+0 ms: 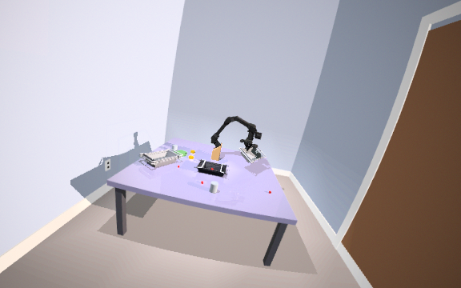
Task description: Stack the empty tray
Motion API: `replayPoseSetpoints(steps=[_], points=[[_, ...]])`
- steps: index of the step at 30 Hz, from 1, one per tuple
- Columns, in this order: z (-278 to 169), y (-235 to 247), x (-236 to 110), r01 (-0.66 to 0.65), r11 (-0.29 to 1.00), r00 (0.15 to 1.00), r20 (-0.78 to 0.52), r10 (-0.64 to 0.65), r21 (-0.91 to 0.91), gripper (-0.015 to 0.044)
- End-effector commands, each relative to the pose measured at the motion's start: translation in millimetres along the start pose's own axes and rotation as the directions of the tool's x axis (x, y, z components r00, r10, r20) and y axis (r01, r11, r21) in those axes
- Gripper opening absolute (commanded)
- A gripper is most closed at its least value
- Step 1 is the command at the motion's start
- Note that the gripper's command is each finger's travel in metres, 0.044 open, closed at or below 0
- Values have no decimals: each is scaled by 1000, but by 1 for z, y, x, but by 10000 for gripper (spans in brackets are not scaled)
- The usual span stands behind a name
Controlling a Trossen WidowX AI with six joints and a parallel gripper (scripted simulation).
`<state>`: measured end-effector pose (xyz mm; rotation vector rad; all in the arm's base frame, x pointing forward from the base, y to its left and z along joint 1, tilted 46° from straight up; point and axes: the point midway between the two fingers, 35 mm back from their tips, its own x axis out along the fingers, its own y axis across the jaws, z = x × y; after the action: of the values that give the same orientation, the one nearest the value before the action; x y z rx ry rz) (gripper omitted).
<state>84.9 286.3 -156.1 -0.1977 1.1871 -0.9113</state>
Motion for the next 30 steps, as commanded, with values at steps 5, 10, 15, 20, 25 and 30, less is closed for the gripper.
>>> replayPoseSetpoints(steps=[5,10,15,20,25,30], points=[[48,5,-24,-51,991,998,-15,53,122,0],[77,4,-29,-57,980,998,-18,61,191,0],[105,1,-32,-60,964,998,-19,68,260,0],[134,-4,-34,-62,943,997,-18,72,328,0],[162,-11,-34,-62,916,997,-16,74,396,0],[190,-19,-33,-60,885,997,-12,74,462,0]])
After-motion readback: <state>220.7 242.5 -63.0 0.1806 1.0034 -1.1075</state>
